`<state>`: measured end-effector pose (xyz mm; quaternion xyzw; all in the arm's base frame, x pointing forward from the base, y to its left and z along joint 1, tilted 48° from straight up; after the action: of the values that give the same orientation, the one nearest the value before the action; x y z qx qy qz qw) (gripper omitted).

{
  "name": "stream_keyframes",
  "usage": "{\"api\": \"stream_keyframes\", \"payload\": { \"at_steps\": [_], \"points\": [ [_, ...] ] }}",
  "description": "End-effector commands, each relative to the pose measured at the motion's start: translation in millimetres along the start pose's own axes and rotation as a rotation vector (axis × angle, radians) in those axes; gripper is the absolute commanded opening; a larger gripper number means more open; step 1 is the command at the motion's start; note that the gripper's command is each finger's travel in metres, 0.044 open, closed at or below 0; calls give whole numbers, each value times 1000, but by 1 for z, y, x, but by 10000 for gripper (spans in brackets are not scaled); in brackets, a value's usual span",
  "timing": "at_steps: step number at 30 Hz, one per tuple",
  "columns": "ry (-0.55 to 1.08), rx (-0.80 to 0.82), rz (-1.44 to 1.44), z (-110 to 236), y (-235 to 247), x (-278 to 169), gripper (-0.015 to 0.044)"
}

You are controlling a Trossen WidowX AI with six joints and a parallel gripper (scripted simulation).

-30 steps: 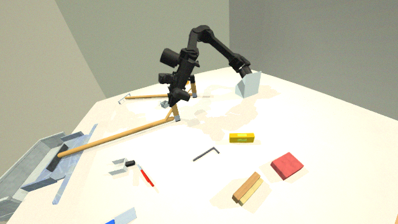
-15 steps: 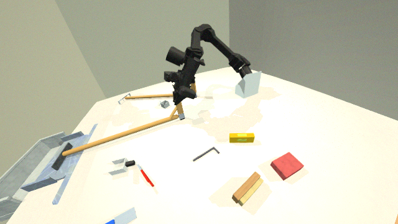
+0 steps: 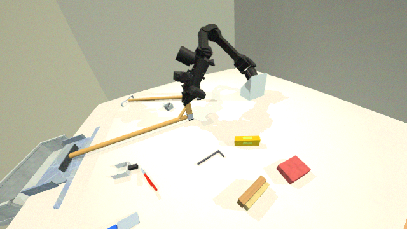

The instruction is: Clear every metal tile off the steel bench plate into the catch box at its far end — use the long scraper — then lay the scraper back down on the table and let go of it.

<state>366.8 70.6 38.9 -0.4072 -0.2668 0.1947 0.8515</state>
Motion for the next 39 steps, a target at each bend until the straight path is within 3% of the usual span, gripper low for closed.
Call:
{"api": "stream_keyframes", "payload": {
  "at_steps": [1,39],
  "points": [
    [-21,-5,-10,10,-1,-1,0],
    [-26,-7,-8,42,3,-54,0]
  ]
}}
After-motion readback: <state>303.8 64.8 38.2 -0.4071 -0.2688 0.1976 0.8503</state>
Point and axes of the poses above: the point midway between the two fingers, 35 mm back from their tips, its own z axis back along the fingers, its own y axis across the jaws, x = y × z, the point moved 7 cm from there along z, back along the fingers, and after that the axes turned 9 degrees about z, right-handed, at the moved point
